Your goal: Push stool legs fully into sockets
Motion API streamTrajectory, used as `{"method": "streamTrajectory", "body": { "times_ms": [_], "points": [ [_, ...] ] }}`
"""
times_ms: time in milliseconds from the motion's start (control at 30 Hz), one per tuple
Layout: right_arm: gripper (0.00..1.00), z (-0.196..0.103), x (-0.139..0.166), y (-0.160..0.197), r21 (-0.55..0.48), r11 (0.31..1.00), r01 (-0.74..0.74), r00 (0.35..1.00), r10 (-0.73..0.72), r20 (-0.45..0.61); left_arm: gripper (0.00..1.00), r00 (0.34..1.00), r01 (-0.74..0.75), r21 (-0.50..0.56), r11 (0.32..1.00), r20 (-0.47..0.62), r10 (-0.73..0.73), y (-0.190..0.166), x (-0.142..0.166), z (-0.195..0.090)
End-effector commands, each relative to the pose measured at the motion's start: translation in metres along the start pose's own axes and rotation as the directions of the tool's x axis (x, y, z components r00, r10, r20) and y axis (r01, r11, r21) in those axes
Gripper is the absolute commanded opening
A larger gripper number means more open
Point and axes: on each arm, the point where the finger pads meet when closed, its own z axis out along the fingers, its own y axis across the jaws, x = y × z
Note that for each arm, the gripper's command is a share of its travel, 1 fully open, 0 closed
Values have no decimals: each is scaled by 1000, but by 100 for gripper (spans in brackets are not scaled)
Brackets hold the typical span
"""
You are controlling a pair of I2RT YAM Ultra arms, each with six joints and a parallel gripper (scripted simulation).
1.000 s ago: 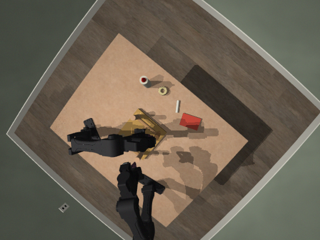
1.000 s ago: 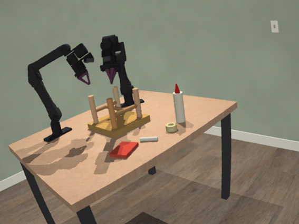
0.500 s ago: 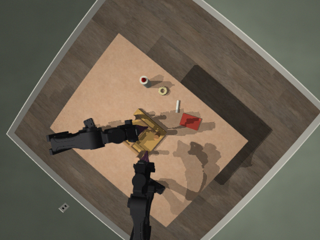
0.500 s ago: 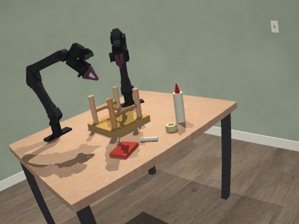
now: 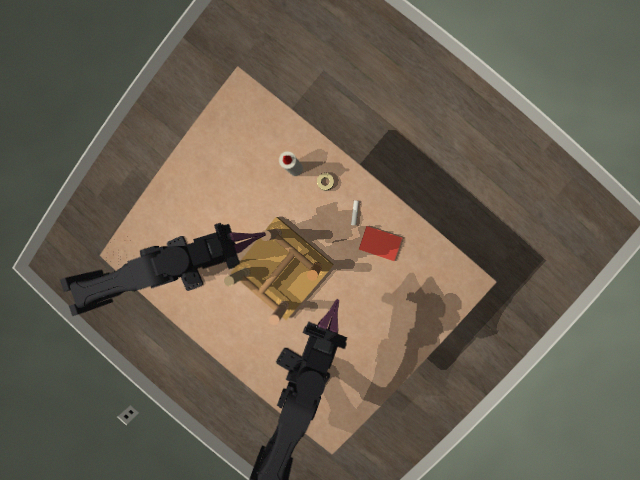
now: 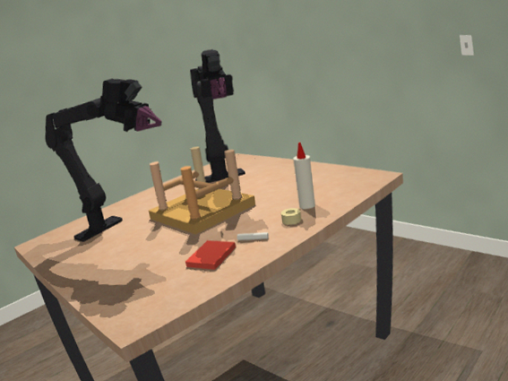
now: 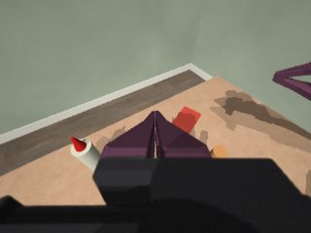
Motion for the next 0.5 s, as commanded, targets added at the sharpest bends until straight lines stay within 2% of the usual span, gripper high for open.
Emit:
{"method": "streamTrajectory", "body": {
  "times_ms": [0,67,200,467],
  "points": [
    [0,-5,-43,-26,56,998,-32,974,19,224,0,973,11,-32,999,229,-4,16,-33,-25],
    [0,-2,-43,-40,89,995,-45,969,21,245,0,965,17,-49,999,263,-3,23,-31,-35],
    [0,-16,-53,-60,148,987,-63,949,14,315,0,952,24,-74,997,307,0,32,-26,-49],
    [0,-19,-55,-69,166,984,-66,947,10,320,0,951,28,-86,996,309,0,36,-21,-56]
  ]
}}
